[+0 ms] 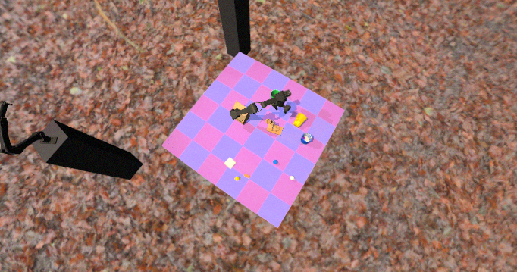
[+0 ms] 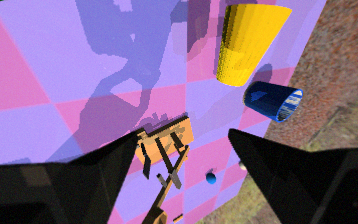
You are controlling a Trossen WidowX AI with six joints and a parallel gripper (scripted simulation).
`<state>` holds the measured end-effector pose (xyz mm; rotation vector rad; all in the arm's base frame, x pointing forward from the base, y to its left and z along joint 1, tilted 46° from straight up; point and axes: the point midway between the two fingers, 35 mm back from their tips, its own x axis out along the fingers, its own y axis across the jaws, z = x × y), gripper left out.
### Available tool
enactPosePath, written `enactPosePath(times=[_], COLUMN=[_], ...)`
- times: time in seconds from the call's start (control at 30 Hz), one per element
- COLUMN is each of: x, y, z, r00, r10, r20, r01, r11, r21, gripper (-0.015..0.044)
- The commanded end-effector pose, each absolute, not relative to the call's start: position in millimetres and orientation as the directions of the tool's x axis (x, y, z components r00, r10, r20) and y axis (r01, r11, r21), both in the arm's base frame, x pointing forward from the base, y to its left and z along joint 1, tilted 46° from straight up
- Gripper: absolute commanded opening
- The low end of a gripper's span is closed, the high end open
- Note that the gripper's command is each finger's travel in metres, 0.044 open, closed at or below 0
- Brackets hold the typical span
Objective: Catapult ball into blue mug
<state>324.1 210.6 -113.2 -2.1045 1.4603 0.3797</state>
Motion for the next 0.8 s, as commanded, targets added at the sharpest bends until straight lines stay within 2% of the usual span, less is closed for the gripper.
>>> enactPosePath(times=[0.0, 0.4, 0.77], x=[345, 404, 462], y=[221, 237, 244], z=[-105, -79, -40], r00=[0.373, 0.407, 0.477], r10=[-0.732, -0.622, -0.514], r20=[-0.571, -0.669, -0.713], r01=[-0.909, -0.791, -0.604], r11=[-0.164, 0.125, 0.398], r21=[-0.384, -0.598, -0.691], gripper=[0.0440, 0.0440, 0.0440])
